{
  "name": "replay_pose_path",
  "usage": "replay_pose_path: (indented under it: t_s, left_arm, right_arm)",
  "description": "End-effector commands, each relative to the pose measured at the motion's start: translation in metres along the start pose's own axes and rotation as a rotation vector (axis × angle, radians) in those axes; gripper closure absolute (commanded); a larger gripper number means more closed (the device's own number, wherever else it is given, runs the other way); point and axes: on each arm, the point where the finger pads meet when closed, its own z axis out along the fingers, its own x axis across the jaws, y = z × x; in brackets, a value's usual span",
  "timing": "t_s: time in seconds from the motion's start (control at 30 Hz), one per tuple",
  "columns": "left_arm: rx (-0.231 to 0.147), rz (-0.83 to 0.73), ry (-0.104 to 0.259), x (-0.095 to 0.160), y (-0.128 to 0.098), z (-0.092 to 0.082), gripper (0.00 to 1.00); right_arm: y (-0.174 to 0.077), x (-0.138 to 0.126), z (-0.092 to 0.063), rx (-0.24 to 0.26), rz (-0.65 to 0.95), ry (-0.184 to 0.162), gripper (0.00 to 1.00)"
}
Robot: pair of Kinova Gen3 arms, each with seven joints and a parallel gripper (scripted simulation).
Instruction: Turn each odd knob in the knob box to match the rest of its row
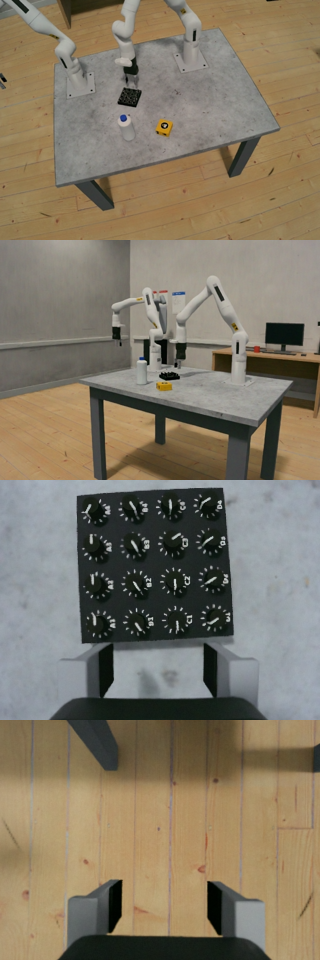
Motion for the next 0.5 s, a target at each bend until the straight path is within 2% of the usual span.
replay_pose_path:
  t_s: [0.0, 0.47]
  left_arm:
    - [0.001, 0.014, 0.001, 0.0007, -0.0007, -0.0006, 0.0]
    - [-0.001, 0.125, -0.001, 0.0034, -0.0026, -0.0004, 0.0]
  right_arm:
    - [0.0004, 0.0001, -0.0008, -0.002, 0.0, 0.0, 0.0]
    - [0.0004, 0.0001, -0.0008, -0.002, 0.0, 0.0, 0.0]
